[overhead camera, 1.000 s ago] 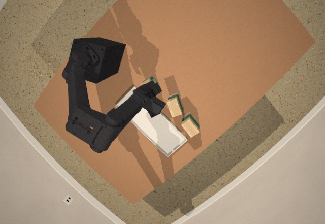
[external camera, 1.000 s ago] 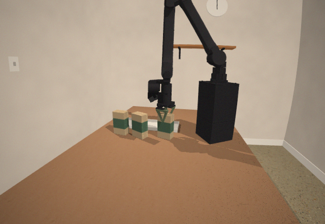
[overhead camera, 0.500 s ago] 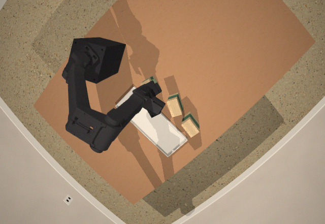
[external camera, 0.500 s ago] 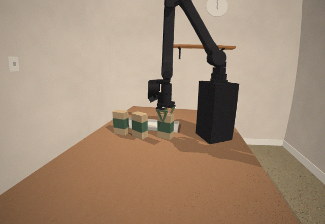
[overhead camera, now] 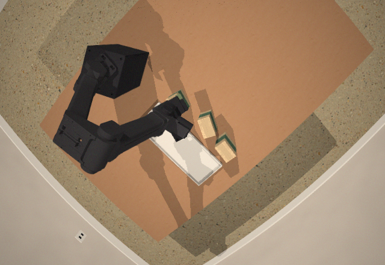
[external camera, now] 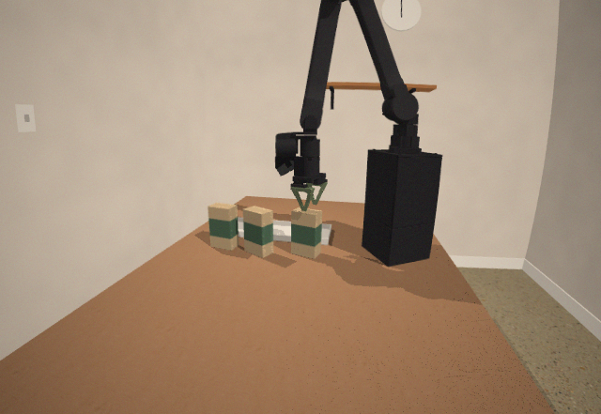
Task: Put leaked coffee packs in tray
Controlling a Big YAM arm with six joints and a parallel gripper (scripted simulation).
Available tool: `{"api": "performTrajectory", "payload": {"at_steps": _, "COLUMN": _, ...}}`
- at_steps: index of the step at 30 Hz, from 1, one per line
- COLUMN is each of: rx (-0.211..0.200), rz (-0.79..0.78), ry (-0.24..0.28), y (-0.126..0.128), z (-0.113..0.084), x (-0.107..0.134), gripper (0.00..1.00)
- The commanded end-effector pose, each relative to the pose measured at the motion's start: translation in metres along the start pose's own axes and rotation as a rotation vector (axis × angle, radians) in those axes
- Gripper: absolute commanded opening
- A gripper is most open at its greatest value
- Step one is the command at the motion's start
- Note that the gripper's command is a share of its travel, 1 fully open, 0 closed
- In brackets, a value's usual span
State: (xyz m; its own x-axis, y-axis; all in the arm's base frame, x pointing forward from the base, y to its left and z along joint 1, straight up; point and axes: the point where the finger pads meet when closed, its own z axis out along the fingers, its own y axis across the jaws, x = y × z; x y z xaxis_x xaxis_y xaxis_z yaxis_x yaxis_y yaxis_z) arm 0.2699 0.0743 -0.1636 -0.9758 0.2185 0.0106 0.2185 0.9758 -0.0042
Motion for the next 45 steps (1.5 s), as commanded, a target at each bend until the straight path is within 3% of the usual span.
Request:
{"api": "performTrajectory", "payload": {"at_steps": 1, "rx": -0.015, "rz": 0.019, "ry": -0.027, "y": 0.005, "z": -0.025, "x": -0.012, "gripper": 0.78}}
{"api": "performTrajectory", "payload": {"at_steps": 9, "rx": -0.016, "rz": 0.019, "ry": -0.03, "y": 0.006, "z": -0.048, "x": -0.014, "gripper": 0.78}}
{"api": "performTrajectory", "payload": {"at_steps": 12, "rx": -0.001, "rz": 0.019, "ry": -0.002, "y": 0.002, "z": -0.04, "x": -0.007, "gripper": 0.78}}
{"api": "performTrajectory", "payload": {"at_steps": 19, "rx": -0.009, "rz": 0.02, "ry": -0.016, "y": 0.005, "z": -0.04, "x": -0.013, "gripper": 0.78}}
{"api": "performTrajectory", "payload": {"at_steps": 22, "rx": -0.009, "rz": 0.05, "ry": -0.016, "y": 0.014, "z": -0.042, "x": -0.037, "gripper": 0.78}}
{"api": "performTrajectory", "payload": {"at_steps": 25, "rx": -0.011, "rz": 0.108, "ry": -0.019, "y": 0.038, "z": -0.043, "x": -0.087, "gripper": 0.78}}
{"api": "performTrajectory", "payload": {"at_steps": 26, "rx": -0.011, "rz": 0.1, "ry": -0.019, "y": 0.041, "z": -0.043, "x": -0.086, "gripper": 0.78}}
{"api": "performTrajectory", "payload": {"at_steps": 29, "rx": -0.014, "rz": 0.164, "ry": -0.022, "y": 0.061, "z": -0.045, "x": -0.136, "gripper": 0.78}}
{"api": "performTrajectory", "payload": {"at_steps": 31, "rx": -0.014, "rz": 0.184, "ry": -0.022, "y": 0.068, "z": -0.045, "x": -0.152, "gripper": 0.78}}
{"api": "performTrajectory", "payload": {"at_steps": 33, "rx": -0.015, "rz": 0.179, "ry": -0.023, "y": 0.073, "z": -0.046, "x": -0.153, "gripper": 0.78}}
{"api": "performTrajectory", "payload": {"at_steps": 34, "rx": 0.006, "rz": 0.176, "ry": 0.01, "y": 0.064, "z": -0.038, "x": -0.133, "gripper": 0.78}}
{"api": "performTrajectory", "payload": {"at_steps": 39, "rx": 0.004, "rz": 0.176, "ry": 0.007, "y": 0.065, "z": -0.038, "x": -0.135, "gripper": 0.78}}
{"api": "performTrajectory", "payload": {"at_steps": 40, "rx": -0.025, "rz": 0.176, "ry": -0.038, "y": 0.076, "z": -0.046, "x": -0.157, "gripper": 0.78}}
{"api": "performTrajectory", "payload": {"at_steps": 45, "rx": -0.014, "rz": 0.176, "ry": -0.022, "y": 0.07, "z": -0.036, "x": -0.146, "gripper": 0.78}}
